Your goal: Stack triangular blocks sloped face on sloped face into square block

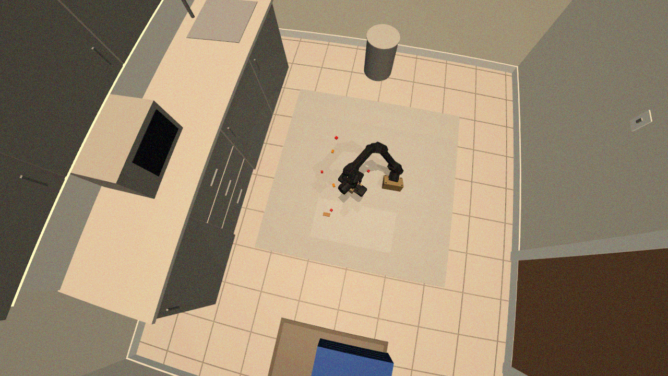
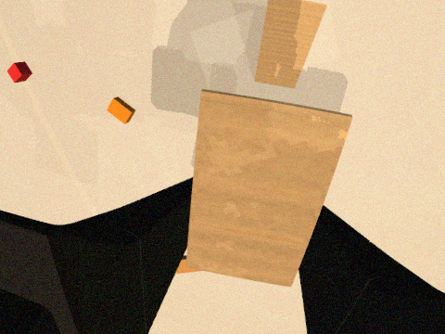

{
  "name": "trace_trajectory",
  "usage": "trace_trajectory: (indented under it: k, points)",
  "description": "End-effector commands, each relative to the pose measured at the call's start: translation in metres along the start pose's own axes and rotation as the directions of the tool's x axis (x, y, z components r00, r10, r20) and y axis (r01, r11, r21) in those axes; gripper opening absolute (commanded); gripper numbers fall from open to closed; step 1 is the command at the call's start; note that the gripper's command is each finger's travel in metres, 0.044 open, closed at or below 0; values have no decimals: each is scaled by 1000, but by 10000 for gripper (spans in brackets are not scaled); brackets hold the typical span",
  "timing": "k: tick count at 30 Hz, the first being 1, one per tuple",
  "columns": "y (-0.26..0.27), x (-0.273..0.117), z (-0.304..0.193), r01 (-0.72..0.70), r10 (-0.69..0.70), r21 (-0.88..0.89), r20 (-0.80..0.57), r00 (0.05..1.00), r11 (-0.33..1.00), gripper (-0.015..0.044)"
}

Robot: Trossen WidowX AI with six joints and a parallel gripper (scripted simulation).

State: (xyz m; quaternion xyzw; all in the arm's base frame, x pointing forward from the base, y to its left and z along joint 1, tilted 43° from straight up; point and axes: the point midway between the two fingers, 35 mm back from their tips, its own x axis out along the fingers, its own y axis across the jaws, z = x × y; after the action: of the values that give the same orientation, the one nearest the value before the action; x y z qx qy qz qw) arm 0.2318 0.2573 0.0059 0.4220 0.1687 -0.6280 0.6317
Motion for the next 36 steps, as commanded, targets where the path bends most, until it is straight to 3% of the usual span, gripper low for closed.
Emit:
trace_trajectory:
  k: [1, 36]
  points:
    - [-14, -2, -8, 1, -1, 12, 1, 1000, 1000, 0]
    - [-12, 82, 33, -1, 1, 12, 4, 1000, 1000, 0]
